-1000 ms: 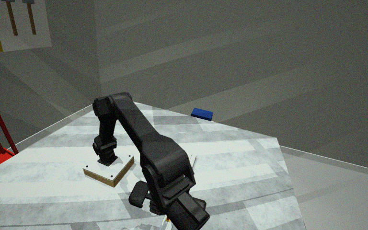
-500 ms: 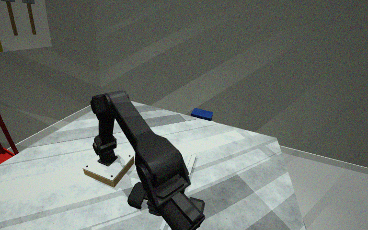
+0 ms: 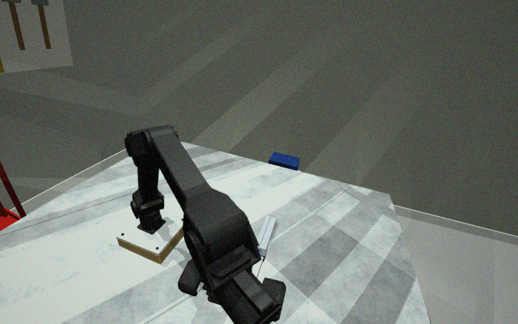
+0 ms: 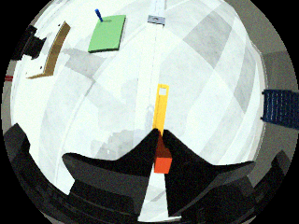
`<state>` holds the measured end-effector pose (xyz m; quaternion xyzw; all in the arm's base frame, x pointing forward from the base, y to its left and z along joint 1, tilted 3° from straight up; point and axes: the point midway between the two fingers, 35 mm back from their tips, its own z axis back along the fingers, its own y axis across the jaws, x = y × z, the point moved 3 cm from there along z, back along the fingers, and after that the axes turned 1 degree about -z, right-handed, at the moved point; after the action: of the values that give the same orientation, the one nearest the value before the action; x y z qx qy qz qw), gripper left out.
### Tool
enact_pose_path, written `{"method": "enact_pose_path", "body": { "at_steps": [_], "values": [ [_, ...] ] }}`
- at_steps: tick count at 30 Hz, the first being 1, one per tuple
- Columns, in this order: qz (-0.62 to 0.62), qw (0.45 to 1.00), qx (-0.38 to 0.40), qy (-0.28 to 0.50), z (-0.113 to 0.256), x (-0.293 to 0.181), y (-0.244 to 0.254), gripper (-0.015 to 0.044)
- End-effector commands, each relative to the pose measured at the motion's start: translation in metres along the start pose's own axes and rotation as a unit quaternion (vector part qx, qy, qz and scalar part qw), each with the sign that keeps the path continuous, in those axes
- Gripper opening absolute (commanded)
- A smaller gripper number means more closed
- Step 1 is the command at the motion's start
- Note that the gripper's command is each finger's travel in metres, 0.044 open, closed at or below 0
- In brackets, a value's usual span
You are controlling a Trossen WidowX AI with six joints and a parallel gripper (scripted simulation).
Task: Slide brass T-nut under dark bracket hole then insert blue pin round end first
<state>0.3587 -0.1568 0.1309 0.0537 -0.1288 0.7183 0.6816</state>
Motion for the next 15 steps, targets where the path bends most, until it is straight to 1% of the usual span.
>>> {"method": "enact_pose_path", "body": {
  "at_steps": [1, 15],
  "values": [
    [0.004, 1.000, -0.010, -0.002, 0.0016, 0.0013, 0.0015, -0.0150],
    [0.008, 0.999, -0.032, -0.005, 0.0006, -0.0004, 0.0044, -0.0150]
  ]
}}
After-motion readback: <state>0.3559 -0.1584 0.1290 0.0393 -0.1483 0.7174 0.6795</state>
